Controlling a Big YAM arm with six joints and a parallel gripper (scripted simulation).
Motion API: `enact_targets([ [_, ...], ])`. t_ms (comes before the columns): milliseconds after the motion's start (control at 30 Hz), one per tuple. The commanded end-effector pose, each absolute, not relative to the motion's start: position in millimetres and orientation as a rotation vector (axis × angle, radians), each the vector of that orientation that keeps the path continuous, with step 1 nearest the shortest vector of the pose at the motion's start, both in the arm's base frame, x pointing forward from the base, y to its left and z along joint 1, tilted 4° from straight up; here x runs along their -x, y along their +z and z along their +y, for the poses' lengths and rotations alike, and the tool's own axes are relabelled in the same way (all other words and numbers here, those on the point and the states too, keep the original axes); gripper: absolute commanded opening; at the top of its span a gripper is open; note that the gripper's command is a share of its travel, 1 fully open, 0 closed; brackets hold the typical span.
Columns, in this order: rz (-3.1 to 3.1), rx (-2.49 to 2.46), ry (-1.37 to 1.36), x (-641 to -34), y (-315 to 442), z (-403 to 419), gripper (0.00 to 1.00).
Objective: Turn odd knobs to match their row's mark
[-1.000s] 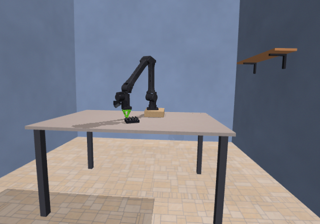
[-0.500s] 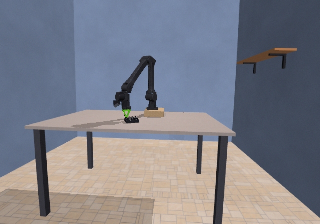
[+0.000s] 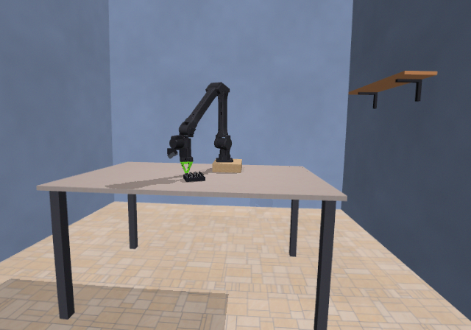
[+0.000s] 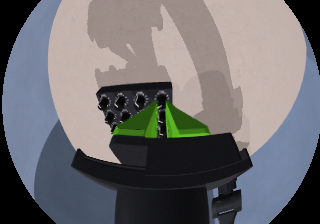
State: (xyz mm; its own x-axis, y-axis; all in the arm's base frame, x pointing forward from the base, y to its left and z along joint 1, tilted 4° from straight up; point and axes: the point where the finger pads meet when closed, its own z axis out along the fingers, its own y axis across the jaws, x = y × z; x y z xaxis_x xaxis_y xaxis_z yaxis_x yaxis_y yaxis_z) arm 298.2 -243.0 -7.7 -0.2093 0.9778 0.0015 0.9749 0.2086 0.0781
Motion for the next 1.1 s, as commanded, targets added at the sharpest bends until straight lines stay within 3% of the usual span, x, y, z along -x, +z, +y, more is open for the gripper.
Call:
enact_targets([
  [0,2.36,-1.941,0.077,-306.5,0.6,-253.6,0.08],
  [200,2.36,-1.941,0.077,-306.5,0.6,-253.6,0.08],
  [233,2.36,-1.941,0.077,-306.5,0.6,-253.6,0.19],
  [1067,2.354,-1.935,0.079,-308.0,10.2,-254.7,0.19],
])
